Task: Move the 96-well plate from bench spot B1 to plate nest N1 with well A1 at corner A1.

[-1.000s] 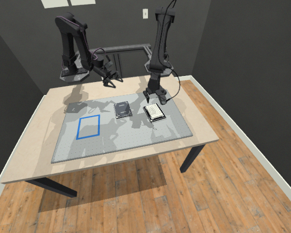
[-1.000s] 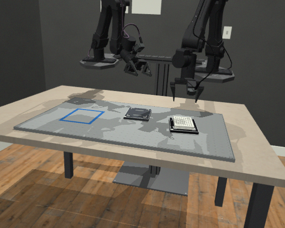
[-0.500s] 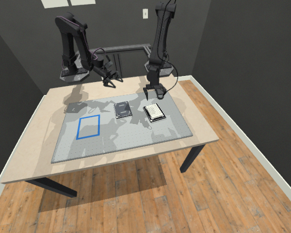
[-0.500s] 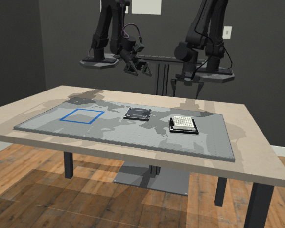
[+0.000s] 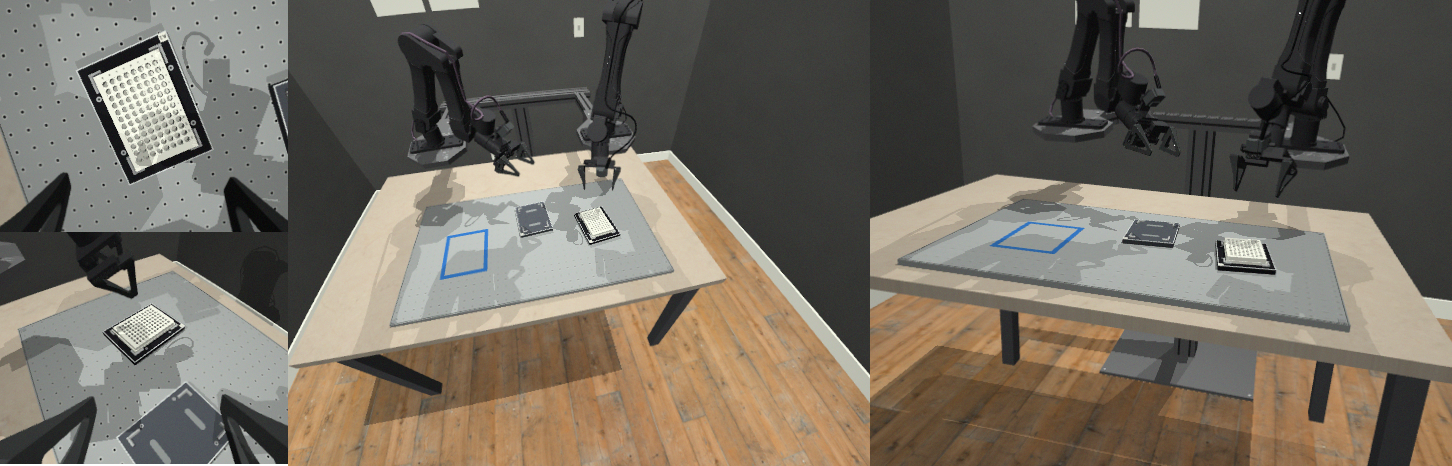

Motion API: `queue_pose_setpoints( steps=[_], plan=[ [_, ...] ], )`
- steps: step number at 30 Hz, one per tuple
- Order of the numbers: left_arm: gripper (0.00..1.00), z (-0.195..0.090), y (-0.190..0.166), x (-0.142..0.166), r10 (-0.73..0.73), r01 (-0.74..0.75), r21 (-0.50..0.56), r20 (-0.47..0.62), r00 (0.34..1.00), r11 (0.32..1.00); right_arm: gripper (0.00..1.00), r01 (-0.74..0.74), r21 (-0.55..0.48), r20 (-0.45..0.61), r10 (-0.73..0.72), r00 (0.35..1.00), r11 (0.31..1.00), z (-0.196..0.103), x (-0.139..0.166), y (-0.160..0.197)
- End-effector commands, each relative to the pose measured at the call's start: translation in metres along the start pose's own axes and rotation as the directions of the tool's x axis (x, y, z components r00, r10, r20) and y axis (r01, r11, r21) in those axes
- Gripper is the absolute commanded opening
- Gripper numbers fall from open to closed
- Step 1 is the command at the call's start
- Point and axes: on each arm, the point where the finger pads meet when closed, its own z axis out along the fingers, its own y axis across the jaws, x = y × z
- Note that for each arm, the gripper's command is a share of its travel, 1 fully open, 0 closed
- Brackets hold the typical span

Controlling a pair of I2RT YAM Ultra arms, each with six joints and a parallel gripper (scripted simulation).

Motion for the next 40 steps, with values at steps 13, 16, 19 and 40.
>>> queue_pose_setpoints(
  steps=[13, 16, 19, 40],
  plan=[
    [1.00, -0.005, 0.001, 0.011, 0.088, -0.092, 0.026, 0.107, 0.990, 0.995, 1.00, 0.007, -0.006, -0.017, -0.007, 1.000, 1.000, -0.003, 0.007, 0.001],
    [1.00, -0.005, 0.001, 0.011, 0.088, -0.092, 0.026, 0.107, 0.990, 0.995, 1.00, 0.007, -0.006, -0.017, -0.007, 1.000, 1.000, -0.003, 0.007, 0.001],
    [1.00, -0.005, 0.001, 0.011, 0.088, -0.092, 0.026, 0.107, 0.990, 0.995, 1.00, 0.001, -0.001, 0.002, -0.001, 1.000, 1.000, 0.000, 0.000, 0.000],
    [1.00, -0.005, -0.001, 0.006, 0.091, -0.095, 0.030, 0.119, 0.989, 0.995, 1.00, 0.001, -0.001, 0.002, -0.001, 1.000, 1.000, 0.000, 0.000, 0.000]
  ],
)
